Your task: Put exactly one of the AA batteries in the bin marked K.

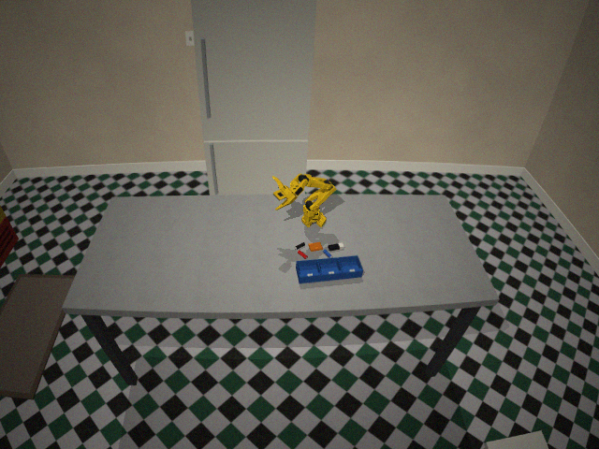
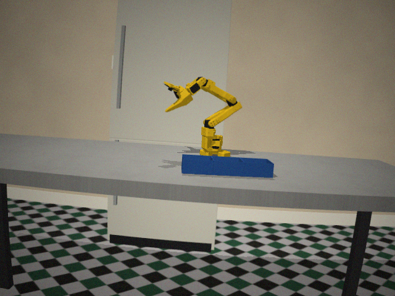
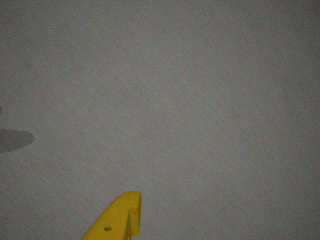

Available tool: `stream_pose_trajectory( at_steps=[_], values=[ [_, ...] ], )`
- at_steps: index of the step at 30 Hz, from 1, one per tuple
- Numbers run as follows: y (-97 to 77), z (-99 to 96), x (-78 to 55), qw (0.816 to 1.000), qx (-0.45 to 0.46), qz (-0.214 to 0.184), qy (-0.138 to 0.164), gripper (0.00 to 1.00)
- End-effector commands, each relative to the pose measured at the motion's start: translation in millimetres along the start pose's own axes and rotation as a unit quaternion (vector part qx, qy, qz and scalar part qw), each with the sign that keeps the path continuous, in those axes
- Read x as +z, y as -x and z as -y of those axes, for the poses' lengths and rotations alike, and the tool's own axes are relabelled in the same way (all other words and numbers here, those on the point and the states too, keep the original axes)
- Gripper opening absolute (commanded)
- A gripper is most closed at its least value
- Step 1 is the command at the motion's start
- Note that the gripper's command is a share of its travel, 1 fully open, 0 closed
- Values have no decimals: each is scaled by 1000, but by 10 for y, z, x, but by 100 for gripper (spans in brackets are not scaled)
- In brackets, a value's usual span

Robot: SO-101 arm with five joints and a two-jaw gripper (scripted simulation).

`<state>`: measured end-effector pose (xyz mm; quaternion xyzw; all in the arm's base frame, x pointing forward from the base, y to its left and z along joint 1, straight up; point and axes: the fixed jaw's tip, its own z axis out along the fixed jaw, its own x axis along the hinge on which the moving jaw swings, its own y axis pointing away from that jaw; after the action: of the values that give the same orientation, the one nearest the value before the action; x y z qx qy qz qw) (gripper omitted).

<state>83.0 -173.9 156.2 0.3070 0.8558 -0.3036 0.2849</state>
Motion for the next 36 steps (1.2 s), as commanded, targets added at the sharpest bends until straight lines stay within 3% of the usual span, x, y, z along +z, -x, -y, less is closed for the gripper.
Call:
stream_pose_trajectory(
  at_steps=[1, 22, 26, 32, 34, 36],
  values=[
    [2, 1, -4, 1000, 0, 1, 0, 100],
    [4, -26, 0, 1000, -1, -1, 6, 100],
    [23, -128, 3, 999, -9, -6, 30, 100],
    [57, -460, -17, 994, -37, -27, 104, 100],
    [57, -460, -17, 994, -37, -27, 104, 100],
    [59, -610, -43, 989, -53, -38, 135, 100]
  ],
)
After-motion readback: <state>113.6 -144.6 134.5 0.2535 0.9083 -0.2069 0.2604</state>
